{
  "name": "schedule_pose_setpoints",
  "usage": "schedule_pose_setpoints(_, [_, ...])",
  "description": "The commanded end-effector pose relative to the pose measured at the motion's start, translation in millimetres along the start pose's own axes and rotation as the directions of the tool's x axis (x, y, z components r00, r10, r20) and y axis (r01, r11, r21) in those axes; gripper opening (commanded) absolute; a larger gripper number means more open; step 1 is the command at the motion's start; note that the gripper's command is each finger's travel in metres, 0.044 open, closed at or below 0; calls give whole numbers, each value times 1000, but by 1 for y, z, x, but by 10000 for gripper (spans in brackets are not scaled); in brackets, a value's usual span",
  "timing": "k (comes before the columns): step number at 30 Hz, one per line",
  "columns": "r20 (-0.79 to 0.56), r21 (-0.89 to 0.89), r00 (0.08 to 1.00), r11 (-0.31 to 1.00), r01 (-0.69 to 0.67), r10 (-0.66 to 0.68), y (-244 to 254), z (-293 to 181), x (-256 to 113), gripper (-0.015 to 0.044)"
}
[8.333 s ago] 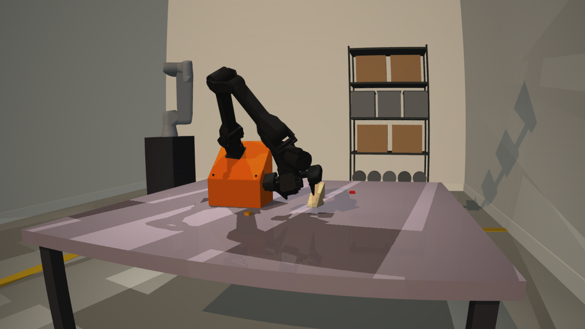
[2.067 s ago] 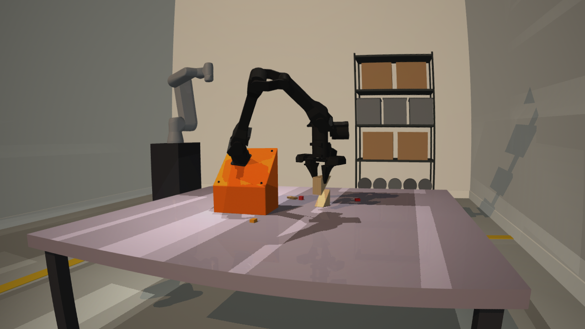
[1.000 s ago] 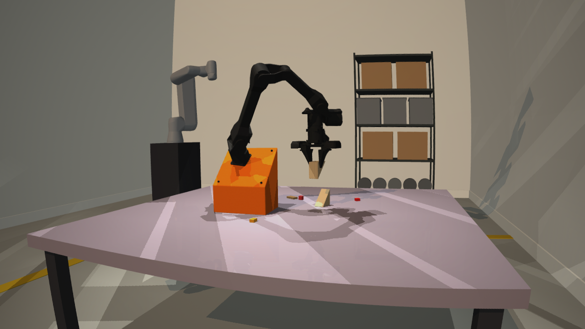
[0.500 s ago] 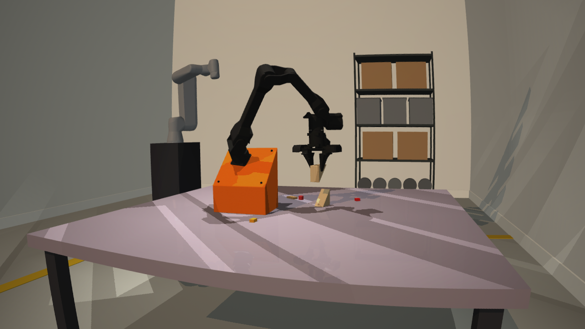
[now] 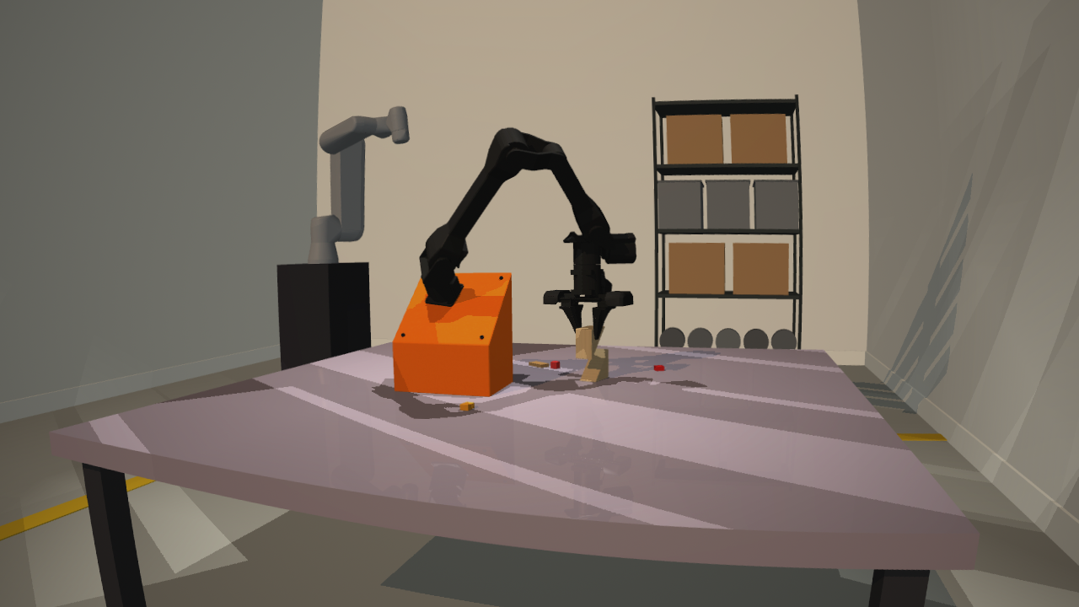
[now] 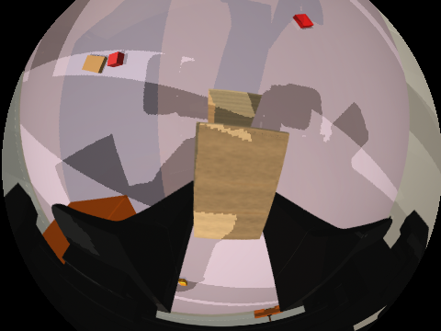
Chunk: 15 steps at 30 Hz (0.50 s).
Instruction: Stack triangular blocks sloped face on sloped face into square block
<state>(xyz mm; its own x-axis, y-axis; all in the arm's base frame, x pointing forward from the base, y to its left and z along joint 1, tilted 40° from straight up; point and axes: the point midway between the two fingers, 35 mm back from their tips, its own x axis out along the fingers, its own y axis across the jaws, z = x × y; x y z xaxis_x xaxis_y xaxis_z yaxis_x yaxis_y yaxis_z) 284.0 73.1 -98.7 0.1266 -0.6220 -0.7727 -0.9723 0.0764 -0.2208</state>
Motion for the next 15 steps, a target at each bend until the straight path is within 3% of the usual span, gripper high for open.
schedule_pose_setpoints(1, [-7,-8,1000,1000,-1,1,1,4,15,0])
schedule_pose_setpoints(15, [-15,-7,1000,1000,4,-4,0,6,28,0])
